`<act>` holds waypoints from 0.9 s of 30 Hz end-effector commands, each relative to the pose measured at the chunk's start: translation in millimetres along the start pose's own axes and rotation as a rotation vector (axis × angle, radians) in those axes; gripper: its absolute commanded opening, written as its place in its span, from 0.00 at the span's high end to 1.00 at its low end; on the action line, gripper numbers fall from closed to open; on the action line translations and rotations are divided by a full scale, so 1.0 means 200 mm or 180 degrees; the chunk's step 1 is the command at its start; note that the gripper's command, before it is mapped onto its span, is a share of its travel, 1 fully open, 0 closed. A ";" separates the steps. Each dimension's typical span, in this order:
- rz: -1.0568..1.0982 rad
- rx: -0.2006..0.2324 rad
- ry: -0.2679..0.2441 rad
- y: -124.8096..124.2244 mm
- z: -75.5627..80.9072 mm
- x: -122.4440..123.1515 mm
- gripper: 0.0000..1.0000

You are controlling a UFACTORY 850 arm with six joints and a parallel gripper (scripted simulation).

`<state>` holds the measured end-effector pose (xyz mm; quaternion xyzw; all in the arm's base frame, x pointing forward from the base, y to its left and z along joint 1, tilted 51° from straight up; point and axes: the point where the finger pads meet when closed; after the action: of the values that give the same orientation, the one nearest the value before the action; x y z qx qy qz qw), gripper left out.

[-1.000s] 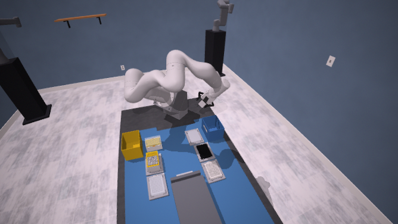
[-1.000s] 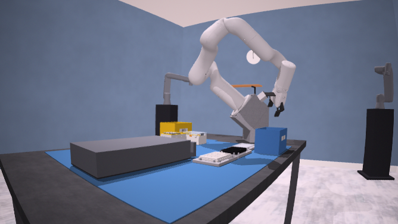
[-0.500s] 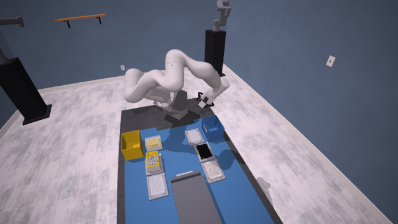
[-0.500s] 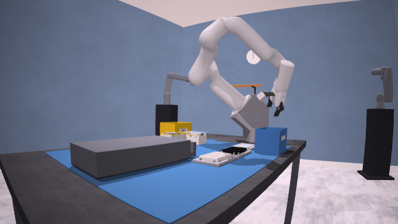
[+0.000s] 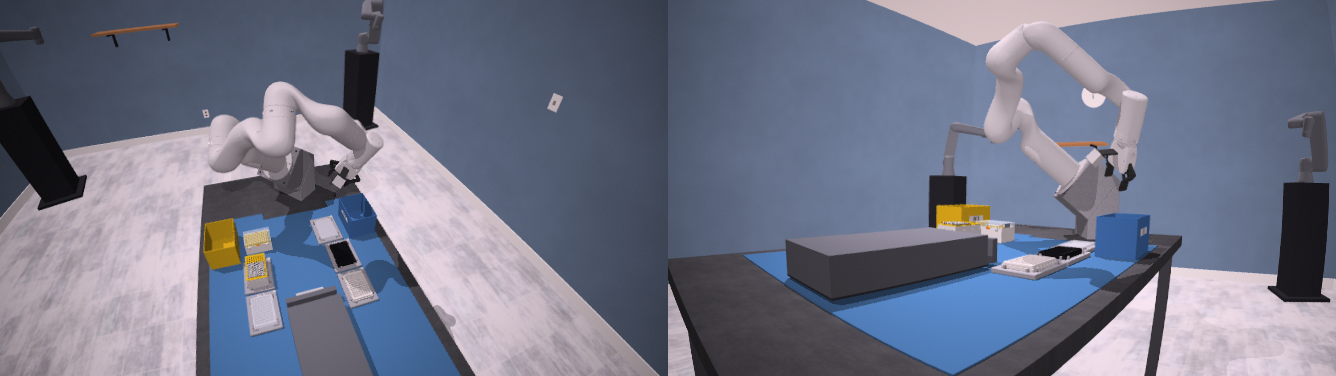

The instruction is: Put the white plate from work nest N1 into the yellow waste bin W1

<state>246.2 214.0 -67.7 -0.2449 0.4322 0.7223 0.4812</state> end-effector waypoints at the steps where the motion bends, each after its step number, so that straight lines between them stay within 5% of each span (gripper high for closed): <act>1: 0.0180 -0.0153 -0.0026 -0.02 0.03 -0.08 0.00; 15: 0.0355 -0.0307 -0.0037 -0.07 0.12 -0.34 0.00; 17: 0.0512 -0.0449 -0.0036 -0.07 0.13 -0.39 0.00; 23: 0.0526 -0.0462 -0.0036 -0.09 0.15 -0.50 0.00; 27: 0.0691 -0.0618 -0.0021 -0.10 0.17 -0.60 0.00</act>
<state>306.8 193.0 20.2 -0.2391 0.3912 0.7981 0.3910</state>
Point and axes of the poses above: the point where the finger pads meet when closed, its own z axis back along the fingers, its own y axis across the jaws, x = y × z, and after that the axes turned 14 degrees about -z, right-handed
